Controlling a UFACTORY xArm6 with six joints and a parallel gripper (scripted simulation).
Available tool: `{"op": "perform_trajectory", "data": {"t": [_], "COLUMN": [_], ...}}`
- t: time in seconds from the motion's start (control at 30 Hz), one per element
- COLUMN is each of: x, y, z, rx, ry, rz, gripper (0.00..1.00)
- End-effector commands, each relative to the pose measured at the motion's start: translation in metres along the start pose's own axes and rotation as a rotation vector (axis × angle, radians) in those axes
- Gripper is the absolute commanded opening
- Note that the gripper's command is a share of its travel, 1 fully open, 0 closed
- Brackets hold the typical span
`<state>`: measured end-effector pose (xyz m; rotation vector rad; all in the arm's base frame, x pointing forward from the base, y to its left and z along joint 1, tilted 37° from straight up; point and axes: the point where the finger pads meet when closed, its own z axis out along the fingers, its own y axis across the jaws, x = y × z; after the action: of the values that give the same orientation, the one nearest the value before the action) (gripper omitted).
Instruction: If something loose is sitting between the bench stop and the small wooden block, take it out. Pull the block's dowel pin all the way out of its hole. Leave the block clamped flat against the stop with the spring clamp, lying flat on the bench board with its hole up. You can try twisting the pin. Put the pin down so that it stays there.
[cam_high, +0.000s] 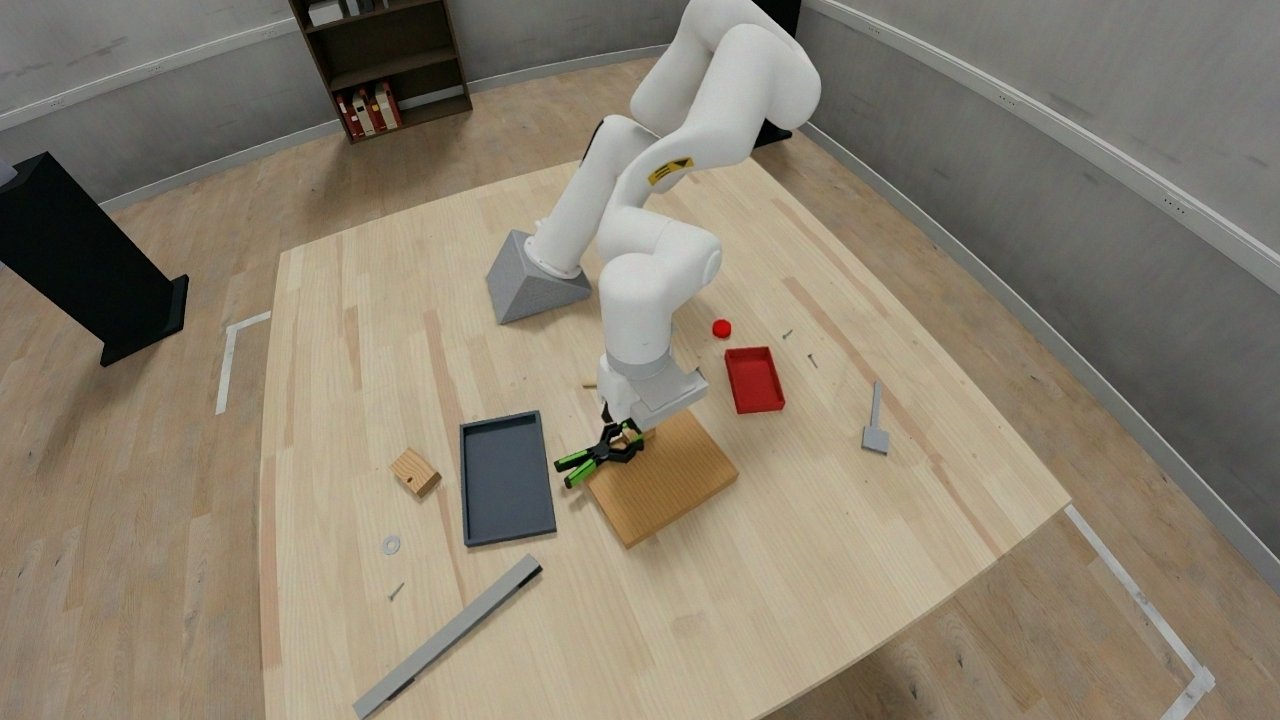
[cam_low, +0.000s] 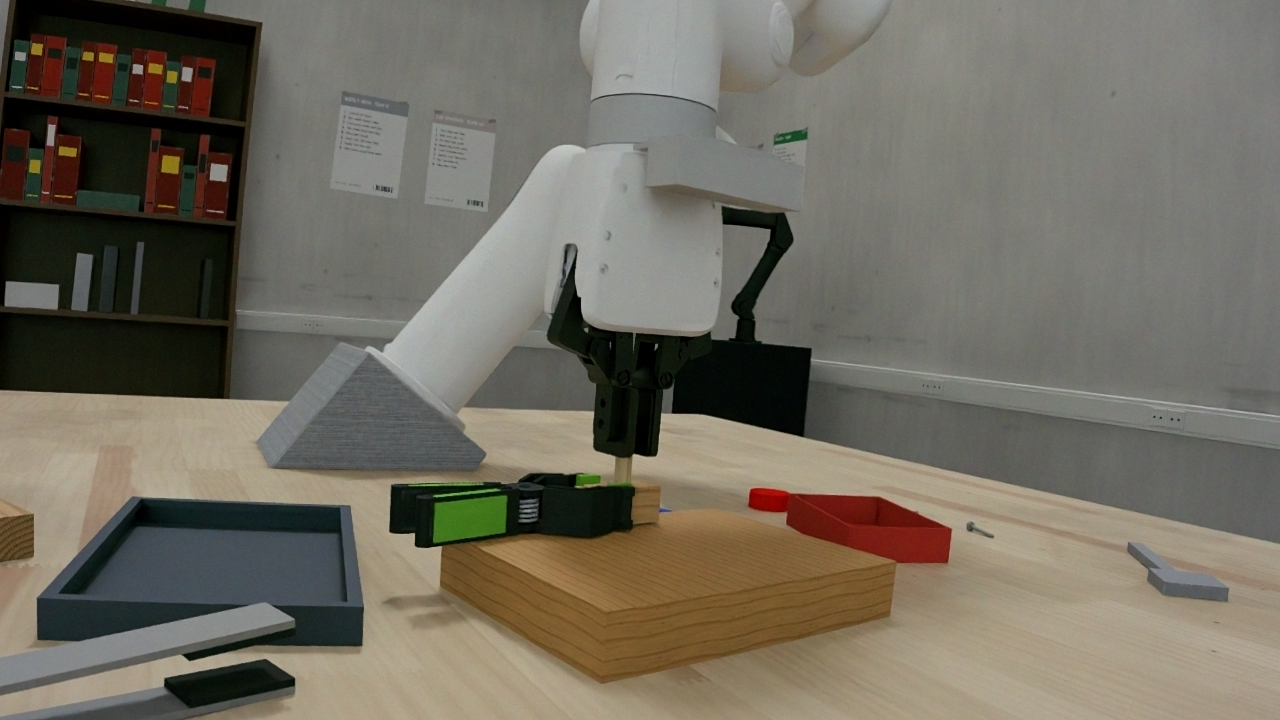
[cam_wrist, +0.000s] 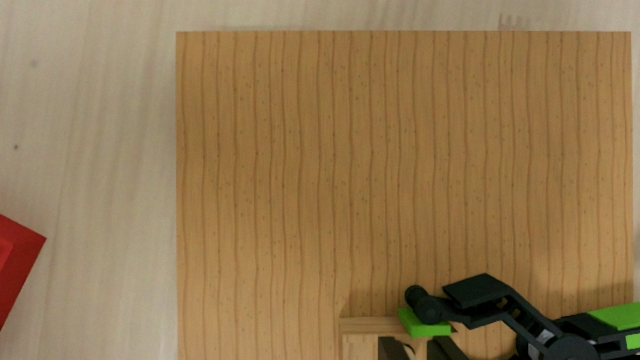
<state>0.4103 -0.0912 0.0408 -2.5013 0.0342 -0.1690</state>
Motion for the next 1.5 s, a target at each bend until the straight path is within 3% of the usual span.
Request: {"op": "perform_trajectory", "data": {"t": [0.0, 1.47], "x": [0.0013, 0.0013], "y": [0.0004, 0.0004], "z": [-0.0015, -0.0019], "rx": [-0.001, -0.002], "ry": [0.004, 0.004], "rz": [-0.035, -0.440], "gripper": [0.00, 0.00]}}
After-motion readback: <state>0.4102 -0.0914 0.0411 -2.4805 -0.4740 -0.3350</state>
